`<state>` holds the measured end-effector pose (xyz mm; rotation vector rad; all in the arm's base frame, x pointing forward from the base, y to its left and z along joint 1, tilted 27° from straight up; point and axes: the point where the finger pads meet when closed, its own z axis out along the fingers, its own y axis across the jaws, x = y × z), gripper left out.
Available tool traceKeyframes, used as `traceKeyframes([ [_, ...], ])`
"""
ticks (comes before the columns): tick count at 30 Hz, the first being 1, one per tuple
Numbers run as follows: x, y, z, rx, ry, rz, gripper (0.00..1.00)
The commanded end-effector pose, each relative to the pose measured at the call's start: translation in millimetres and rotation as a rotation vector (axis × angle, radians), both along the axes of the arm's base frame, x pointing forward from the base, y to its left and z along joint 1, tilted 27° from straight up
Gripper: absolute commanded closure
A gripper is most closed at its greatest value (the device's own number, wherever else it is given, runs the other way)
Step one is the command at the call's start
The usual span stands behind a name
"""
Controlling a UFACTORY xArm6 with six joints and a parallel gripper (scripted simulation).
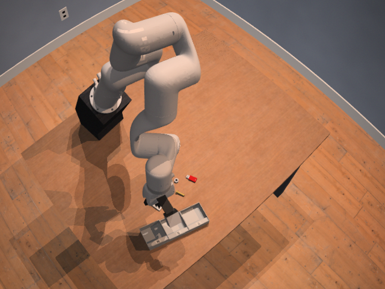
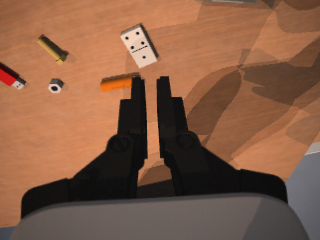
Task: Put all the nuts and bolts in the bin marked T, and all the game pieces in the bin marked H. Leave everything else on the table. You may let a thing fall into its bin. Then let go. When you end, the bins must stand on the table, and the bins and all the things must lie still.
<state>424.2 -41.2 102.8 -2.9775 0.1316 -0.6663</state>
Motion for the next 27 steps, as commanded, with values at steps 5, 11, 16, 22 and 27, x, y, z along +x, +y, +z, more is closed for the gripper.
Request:
traceKeyframes([
  [5, 57.5, -45.5, -30.2, 0.033, -0.023, 0.020, 0.93],
  [11, 75.3, -62.1, -40.1, 0.033, -0.023, 0.020, 0.93],
  [16, 75.3, -62.1, -40.1, 0.033, -0.023, 0.020, 0.93],
  [22, 80.0, -61.0, -49.6, 0.033, -0.023, 0.020, 0.93],
  [27, 83.6, -60.1, -56.7, 0.033, -0.023, 0.020, 0.93],
])
